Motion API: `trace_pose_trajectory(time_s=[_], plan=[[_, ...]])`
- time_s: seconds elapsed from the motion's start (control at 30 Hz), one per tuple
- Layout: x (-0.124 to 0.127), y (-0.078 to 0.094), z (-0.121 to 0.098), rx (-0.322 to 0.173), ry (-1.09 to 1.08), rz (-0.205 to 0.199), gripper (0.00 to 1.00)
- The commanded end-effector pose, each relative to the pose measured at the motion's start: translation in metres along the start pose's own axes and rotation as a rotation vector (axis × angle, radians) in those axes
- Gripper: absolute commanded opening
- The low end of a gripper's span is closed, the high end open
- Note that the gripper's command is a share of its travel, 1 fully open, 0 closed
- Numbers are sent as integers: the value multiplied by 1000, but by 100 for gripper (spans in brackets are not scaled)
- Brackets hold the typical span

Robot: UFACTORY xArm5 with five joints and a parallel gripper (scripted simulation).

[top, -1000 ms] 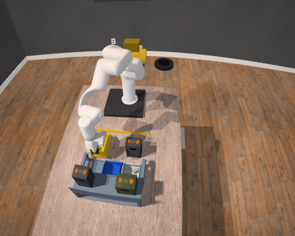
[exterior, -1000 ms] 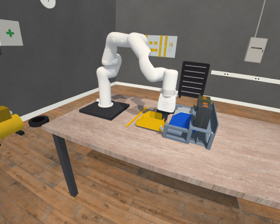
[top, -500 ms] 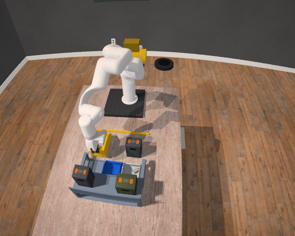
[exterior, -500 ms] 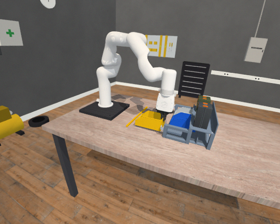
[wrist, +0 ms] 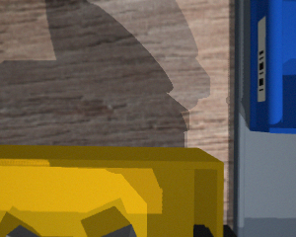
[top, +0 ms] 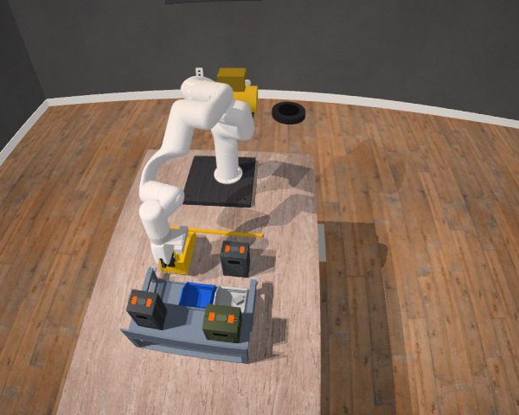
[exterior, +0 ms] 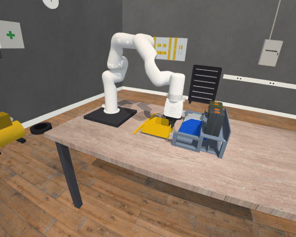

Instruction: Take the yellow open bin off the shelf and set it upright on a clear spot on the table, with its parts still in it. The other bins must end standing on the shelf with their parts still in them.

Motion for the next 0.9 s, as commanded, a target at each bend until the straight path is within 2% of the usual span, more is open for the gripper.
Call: trace_pose_trajectory(time_s=[0.0, 0.87], plan=[[-1, -2, 0, -3, 0, -4, 0], [-3, 6, 0, -3, 0, -4, 0]])
Point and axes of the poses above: the point where the finger pads meet when closed, its own y axis out along the fingers, its own x axis across the jaws, z = x × y, the point moved 8 cm from there along -y, back along the fingers, and after that the axes turned 3 degrees about -y, right-handed, at the moved point
